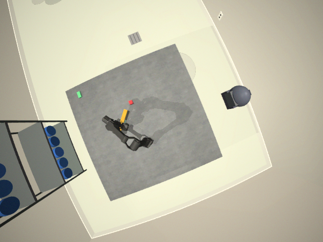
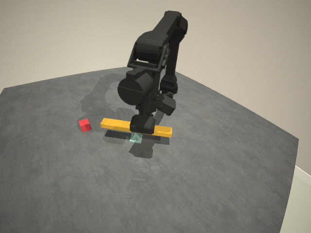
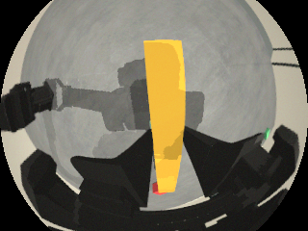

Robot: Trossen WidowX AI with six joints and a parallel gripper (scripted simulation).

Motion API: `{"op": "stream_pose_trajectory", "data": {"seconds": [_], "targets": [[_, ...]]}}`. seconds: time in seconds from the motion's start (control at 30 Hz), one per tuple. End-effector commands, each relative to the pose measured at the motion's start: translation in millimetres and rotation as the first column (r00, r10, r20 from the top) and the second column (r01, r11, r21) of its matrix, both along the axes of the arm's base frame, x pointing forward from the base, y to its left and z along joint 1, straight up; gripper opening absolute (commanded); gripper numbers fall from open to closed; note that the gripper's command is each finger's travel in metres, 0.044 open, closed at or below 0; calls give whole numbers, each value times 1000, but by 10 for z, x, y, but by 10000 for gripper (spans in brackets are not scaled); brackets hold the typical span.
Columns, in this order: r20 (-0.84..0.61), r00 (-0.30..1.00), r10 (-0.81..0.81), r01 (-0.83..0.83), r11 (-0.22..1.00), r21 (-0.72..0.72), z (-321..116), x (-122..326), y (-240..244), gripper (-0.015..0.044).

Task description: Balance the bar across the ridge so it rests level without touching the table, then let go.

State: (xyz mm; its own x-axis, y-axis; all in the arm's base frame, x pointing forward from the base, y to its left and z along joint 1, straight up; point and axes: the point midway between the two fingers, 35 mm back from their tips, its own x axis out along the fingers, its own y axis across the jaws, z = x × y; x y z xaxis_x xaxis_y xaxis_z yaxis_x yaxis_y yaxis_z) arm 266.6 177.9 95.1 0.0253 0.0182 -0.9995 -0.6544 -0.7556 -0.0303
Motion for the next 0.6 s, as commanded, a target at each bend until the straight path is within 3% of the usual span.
{"op": "stream_pose_trajectory", "data": {"seconds": [0.0,0.2,0.57], "targets": [[0,1000,0,0,1000,0,-1,0,0,0],[0,1000,0,0,1000,0,-1,0,0,157],[0,1000,0,0,1000,0,-1,0,0,167]]}}
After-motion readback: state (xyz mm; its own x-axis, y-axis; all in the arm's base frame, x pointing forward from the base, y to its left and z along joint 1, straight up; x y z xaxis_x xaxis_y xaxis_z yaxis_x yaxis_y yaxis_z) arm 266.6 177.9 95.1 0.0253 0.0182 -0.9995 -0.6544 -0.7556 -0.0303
